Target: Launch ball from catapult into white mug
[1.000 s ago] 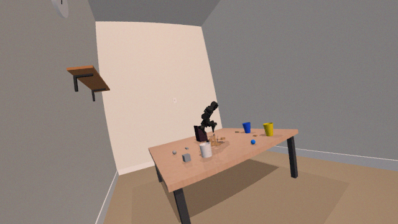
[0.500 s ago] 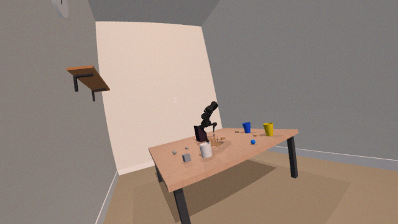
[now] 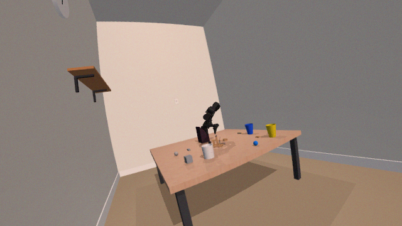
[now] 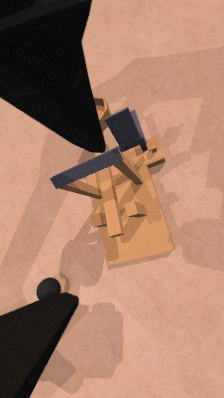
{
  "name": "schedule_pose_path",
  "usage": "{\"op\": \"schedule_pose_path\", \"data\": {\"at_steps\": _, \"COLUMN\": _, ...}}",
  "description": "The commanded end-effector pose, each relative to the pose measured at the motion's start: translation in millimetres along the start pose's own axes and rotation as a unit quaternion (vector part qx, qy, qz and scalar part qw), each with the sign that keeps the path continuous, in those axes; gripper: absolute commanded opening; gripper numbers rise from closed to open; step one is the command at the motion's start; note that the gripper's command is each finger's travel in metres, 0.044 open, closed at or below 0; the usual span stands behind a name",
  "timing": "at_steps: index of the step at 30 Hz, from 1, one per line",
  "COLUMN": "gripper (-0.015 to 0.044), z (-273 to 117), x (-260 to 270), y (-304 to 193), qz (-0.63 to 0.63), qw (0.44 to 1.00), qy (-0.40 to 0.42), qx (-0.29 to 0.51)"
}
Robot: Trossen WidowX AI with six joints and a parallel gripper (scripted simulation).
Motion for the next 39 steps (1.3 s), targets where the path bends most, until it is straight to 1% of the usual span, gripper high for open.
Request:
{"op": "schedule_pose_path", "data": {"at_steps": 1, "gripper": 0.044, "z": -1, "x": 0, "y": 0, "qz": 0.081, "qw": 0.997, "qy": -0.001, "qx": -0.001}}
{"op": "schedule_pose_path", "data": {"at_steps": 13, "gripper": 0.044, "z": -3, "x": -1, "y": -1, "qz": 0.284, "qw": 0.959, "qy": -0.001, "qx": -0.001}}
{"op": "schedule_pose_path", "data": {"at_steps": 25, "gripper": 0.044, "z": -5, "x": -1, "y": -1, "qz": 0.472, "qw": 0.881, "qy": -0.001, "qx": -0.001}}
{"op": "schedule_pose_path", "data": {"at_steps": 33, "gripper": 0.044, "z": -5, "x": -1, "y": -1, "qz": 0.483, "qw": 0.876, "qy": -0.001, "qx": -0.001}}
{"op": "schedule_pose_path", "data": {"at_steps": 35, "gripper": 0.044, "z": 6, "x": -1, "y": -1, "qz": 0.492, "qw": 0.871, "qy": -0.001, "qx": -0.001}}
{"op": "schedule_pose_path", "data": {"at_steps": 37, "gripper": 0.044, "z": 32, "x": 0, "y": -1, "qz": 0.516, "qw": 0.857, "qy": -0.001, "qx": 0.0}}
{"op": "schedule_pose_path", "data": {"at_steps": 39, "gripper": 0.044, "z": 42, "x": -1, "y": -2, "qz": 0.525, "qw": 0.851, "qy": -0.001, "qx": 0.0}}
Point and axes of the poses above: the point midway between the two fingers, 35 mm back from their tips, its own z axis out along the fingers, its own x axis across the jaws, y = z × x, the point moved 3 cm from there along -z, back along the fingers, and after that the axes turned 3 degrees about -z, right-handed, at the moved point
